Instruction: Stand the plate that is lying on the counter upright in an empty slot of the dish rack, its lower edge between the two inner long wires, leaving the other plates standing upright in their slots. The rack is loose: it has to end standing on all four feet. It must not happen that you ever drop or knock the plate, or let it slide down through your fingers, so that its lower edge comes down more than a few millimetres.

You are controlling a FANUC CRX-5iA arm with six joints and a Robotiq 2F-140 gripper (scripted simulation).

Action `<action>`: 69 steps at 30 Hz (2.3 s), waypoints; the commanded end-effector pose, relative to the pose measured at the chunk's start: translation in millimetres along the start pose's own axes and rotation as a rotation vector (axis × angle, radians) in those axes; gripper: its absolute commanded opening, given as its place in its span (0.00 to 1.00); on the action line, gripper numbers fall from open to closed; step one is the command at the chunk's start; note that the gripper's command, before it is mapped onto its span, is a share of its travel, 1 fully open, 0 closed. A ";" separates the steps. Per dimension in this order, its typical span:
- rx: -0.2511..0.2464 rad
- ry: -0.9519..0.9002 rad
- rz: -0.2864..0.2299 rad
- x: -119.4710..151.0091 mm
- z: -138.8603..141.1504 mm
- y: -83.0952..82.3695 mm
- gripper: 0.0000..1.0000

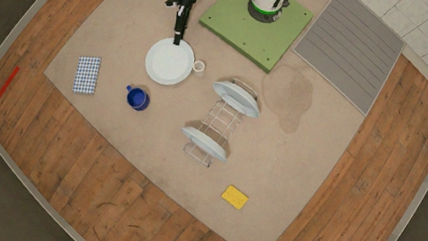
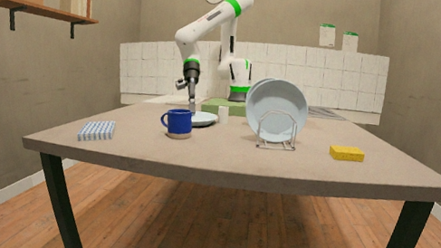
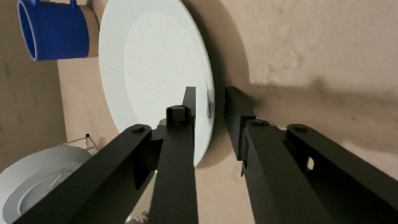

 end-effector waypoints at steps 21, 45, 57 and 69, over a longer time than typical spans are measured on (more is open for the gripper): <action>0.000 -0.001 0.001 -0.5 -0.3 0.4 0.24; 0.000 -0.001 0.001 -0.5 -0.3 0.4 0.24; 0.000 -0.001 0.001 -0.5 -0.3 0.4 0.10; 0.000 -0.001 0.001 -0.5 -0.3 0.4 0.10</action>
Point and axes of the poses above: the point where the finger pads meet when closed, its own y axis out along the fingers, its own z axis across the jaws, x = y × z, the point moved 3 cm from there along -y, back along the fingers, and after that the axes turned 13 degrees about -y, right-handed, at the moved point
